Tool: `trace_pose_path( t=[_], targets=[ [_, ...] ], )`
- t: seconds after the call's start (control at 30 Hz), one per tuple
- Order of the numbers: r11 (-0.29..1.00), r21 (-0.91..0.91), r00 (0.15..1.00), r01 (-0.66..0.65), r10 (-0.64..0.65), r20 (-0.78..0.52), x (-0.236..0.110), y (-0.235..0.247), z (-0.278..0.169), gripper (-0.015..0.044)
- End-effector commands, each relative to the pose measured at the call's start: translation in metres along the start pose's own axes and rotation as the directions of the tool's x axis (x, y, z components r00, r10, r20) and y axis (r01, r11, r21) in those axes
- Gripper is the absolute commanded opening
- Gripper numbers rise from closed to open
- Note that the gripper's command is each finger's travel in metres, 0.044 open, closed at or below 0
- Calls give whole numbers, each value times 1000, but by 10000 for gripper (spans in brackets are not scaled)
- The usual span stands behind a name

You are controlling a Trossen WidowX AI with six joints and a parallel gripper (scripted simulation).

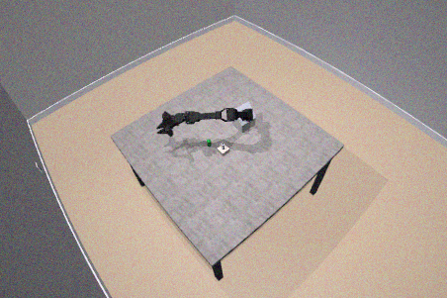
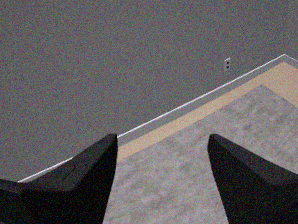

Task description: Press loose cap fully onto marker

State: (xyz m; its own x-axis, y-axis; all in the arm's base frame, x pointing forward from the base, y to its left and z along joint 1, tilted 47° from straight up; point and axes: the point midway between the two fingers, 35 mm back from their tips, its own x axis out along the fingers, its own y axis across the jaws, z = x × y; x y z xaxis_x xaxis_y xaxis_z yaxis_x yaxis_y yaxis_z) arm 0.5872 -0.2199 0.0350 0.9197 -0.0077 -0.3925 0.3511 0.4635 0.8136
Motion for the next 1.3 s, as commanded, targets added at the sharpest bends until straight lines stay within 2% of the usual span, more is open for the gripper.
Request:
trace_pose_path(
  t=[0.0, 0.2, 0.4, 0.6, 0.8, 1.13, 1.27],
  targets=[
    [977, -157, 942, 146, -186, -281, -32, -40, -64, 247],
    [952, -259, 833, 166, -276, -480, -71, -59, -109, 247],
    [940, -318, 678, 123, -314, -664, -122, -67, -153, 247],
    [949, -314, 493, 38, -291, -820, -181, -63, -193, 247],
    [970, -237, 303, -53, -211, -929, -242, -44, -224, 247],
    [971, -231, 292, -58, -204, -934, -244, -40, -225, 247],
    [972, -230, 292, -58, -203, -934, -235, -47, -255, 247]
  ],
)
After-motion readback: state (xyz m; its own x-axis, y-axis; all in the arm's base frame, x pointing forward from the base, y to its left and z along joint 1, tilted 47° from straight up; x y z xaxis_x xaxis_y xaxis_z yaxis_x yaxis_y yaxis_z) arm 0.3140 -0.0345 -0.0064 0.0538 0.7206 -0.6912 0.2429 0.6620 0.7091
